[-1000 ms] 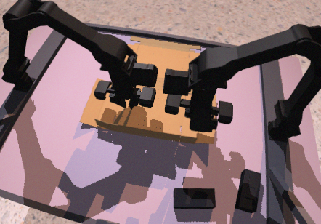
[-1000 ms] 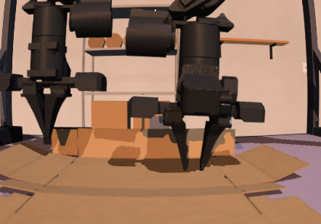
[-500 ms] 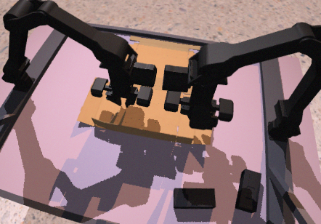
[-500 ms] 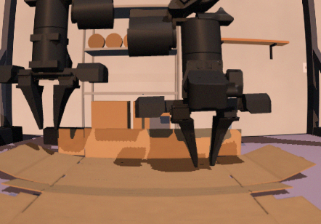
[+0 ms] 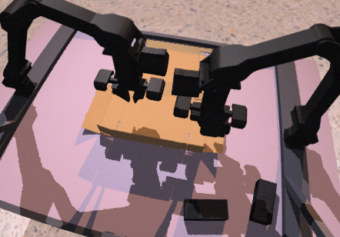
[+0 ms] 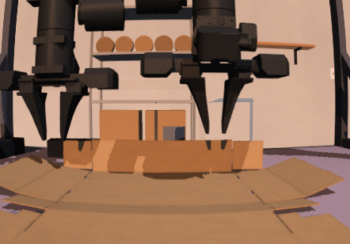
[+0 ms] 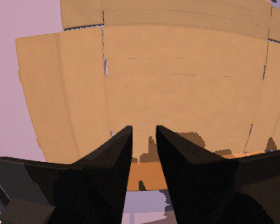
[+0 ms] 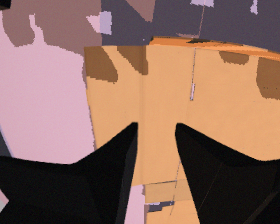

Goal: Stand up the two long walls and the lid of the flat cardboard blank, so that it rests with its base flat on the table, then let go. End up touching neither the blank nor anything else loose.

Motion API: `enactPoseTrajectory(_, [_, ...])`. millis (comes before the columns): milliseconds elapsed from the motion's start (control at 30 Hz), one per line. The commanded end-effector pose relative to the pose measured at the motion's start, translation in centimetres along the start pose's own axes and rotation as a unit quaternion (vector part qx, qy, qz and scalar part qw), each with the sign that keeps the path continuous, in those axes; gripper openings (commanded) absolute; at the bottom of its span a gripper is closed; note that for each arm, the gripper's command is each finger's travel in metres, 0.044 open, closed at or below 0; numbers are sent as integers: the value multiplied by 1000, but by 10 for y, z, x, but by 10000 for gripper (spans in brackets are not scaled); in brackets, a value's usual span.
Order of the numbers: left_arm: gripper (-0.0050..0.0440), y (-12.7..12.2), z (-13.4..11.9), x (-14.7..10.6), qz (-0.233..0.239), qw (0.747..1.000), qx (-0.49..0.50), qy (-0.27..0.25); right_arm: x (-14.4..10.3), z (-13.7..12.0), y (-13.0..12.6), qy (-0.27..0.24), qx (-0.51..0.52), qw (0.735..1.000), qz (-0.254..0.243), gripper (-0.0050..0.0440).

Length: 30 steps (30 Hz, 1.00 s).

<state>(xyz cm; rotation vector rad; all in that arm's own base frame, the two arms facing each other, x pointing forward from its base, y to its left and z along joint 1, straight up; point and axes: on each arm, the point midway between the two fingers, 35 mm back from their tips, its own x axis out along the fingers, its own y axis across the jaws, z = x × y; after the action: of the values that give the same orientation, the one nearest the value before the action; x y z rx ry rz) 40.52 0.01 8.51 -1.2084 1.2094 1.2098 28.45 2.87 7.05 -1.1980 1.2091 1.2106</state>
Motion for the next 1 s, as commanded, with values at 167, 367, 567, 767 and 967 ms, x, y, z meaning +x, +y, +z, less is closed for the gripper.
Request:
enactPoseTrajectory(167, [0,13,-1,-11,-16,1000,0,0,-4,-6,-10,-3,199,980,-10,99])
enactPoseTrajectory(367, [0,24,-1,-11,-15,1000,0,0,-3,-10,-15,-4,351,936,-10,99])
enactPoseTrajectory(567, [0,34,-1,-10,-15,1000,0,0,-2,-14,-20,-5,475,880,-9,99])
enactPoseTrajectory(767, [0,45,-2,-9,-15,1000,0,1,-1,-19,-25,-6,608,794,-9,99])
enactPoseTrajectory(967, [0,55,-2,-7,-15,1000,0,1,0,-23,-29,-7,707,708,-8,99])
